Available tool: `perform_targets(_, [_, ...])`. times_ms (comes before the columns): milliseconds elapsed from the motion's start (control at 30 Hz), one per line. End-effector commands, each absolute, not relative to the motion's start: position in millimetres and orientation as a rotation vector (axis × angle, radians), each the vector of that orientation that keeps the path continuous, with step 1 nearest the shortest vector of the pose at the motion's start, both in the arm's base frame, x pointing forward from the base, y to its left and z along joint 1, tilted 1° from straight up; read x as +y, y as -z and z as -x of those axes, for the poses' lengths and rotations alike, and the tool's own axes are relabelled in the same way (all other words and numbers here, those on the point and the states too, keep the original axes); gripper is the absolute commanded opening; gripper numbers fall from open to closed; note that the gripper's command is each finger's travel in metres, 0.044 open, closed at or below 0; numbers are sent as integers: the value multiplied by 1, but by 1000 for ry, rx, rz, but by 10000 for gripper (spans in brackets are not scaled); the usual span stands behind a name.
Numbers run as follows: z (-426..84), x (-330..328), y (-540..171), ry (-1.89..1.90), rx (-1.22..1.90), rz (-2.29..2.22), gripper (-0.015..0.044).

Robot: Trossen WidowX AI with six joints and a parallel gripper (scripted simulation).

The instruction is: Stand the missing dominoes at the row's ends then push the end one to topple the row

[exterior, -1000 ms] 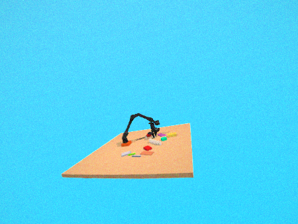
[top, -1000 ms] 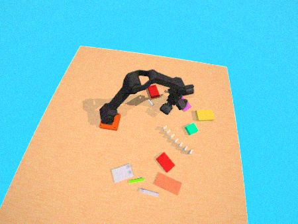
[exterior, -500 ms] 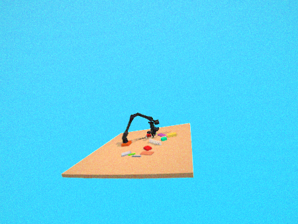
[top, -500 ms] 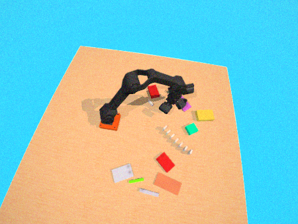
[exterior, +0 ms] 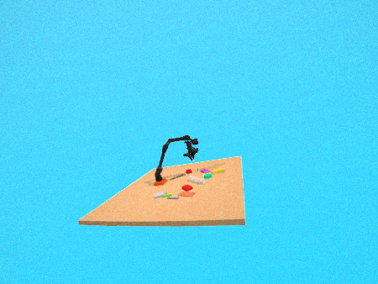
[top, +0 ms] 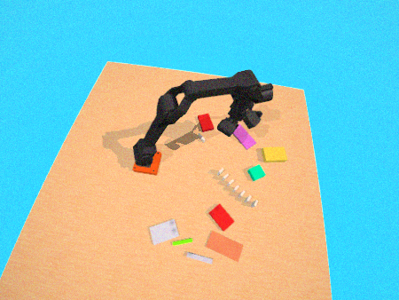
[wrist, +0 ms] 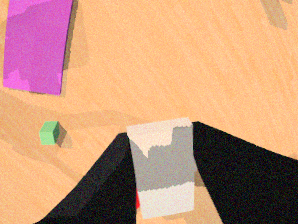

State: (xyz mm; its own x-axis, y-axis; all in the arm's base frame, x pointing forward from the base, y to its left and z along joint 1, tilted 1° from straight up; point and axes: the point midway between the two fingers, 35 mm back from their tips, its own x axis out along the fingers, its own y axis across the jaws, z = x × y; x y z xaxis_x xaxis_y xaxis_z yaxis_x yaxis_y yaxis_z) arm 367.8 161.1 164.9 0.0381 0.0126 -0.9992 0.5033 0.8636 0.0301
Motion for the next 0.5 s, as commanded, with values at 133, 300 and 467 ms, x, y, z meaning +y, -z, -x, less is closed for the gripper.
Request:
perform_targets(133, [-346, 93, -178, 455, 1495, -462, 107])
perform_targets(300, [-307, 29, -180, 508, 1485, -508, 107])
perform_targets(467, [-255, -19, -172, 561, 1474, -553, 107])
